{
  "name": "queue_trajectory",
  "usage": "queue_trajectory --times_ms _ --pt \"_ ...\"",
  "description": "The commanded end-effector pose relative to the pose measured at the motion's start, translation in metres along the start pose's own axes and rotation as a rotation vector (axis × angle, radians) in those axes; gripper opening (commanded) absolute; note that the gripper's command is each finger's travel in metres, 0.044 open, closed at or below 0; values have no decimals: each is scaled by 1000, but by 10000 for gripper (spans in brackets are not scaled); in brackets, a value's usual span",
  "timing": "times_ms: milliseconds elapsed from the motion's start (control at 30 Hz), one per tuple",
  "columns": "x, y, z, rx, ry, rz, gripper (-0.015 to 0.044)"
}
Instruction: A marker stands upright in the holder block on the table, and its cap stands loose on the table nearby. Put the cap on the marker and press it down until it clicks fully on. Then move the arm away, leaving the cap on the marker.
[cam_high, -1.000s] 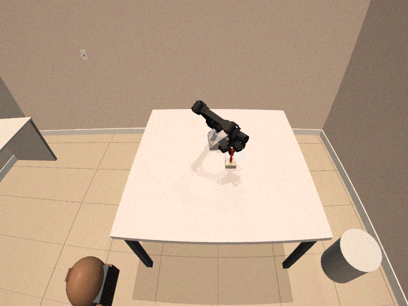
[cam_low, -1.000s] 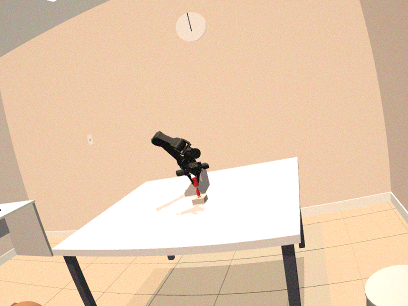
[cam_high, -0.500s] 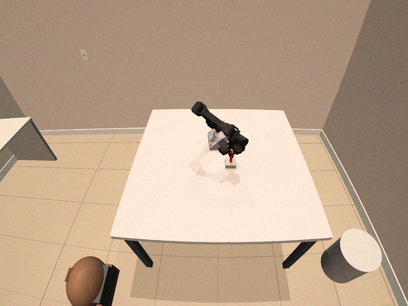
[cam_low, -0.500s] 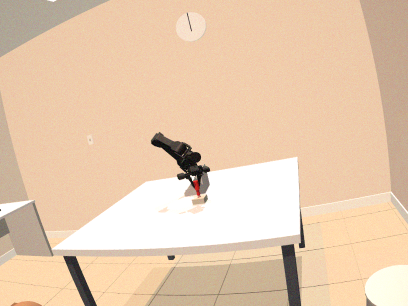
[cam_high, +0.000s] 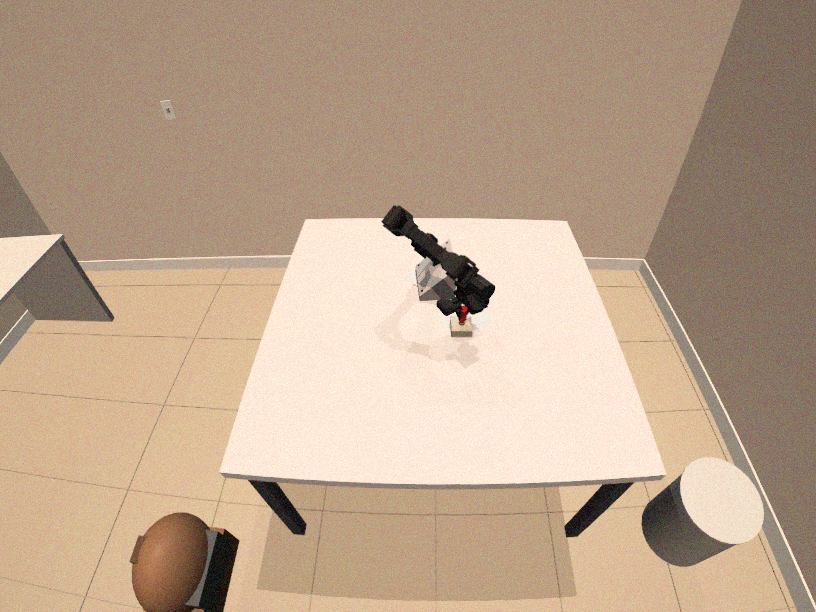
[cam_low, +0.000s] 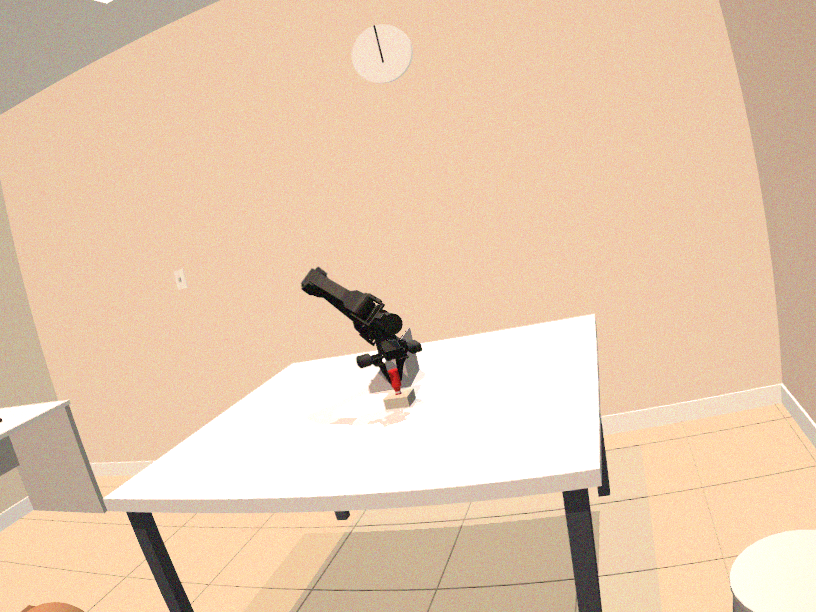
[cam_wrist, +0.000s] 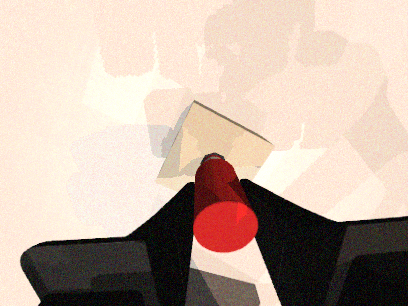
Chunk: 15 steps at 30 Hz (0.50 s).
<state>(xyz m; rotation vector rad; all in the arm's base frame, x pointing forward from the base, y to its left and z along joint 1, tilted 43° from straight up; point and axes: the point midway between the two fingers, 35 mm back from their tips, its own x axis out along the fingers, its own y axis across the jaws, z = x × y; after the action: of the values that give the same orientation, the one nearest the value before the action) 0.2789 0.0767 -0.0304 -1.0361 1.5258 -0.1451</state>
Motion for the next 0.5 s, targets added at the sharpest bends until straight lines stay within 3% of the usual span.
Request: queue_trajectory --times_ms 0,400,467 --pt "8 0 -1 -7 2 -4 0" --pt "9 0 -1 -7 2 -5 0" --pt "8 0 -1 0 2 -1 53"
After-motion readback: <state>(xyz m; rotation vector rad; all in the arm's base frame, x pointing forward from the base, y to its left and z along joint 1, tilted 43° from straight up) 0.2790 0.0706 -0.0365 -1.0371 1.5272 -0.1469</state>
